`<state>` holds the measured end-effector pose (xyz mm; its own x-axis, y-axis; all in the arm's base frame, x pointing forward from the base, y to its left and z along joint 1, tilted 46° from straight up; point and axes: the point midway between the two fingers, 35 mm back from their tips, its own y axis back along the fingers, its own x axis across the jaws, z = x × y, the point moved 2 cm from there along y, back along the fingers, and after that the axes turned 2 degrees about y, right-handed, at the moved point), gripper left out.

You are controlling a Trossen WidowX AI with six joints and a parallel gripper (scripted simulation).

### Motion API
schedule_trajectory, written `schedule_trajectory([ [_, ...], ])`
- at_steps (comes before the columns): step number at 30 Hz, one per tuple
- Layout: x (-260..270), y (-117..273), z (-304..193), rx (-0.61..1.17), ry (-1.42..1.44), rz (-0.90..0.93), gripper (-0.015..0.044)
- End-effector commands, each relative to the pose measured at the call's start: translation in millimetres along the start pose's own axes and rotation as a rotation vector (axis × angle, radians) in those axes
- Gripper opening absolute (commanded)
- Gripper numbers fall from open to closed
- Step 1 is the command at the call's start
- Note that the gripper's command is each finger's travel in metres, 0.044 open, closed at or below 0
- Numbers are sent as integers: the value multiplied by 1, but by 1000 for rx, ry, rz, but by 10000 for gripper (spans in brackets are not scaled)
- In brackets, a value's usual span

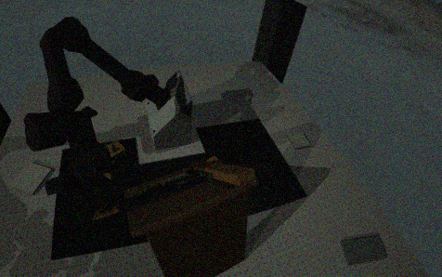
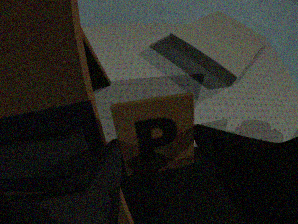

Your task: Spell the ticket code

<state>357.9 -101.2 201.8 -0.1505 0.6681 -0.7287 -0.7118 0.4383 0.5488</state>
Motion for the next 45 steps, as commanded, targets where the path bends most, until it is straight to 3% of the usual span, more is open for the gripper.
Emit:
schedule_trajectory([
  [1, 5, -1, -3, 8, 0, 4, 0],
  [45, 27, -1, -2, 8, -1, 5, 0],
])
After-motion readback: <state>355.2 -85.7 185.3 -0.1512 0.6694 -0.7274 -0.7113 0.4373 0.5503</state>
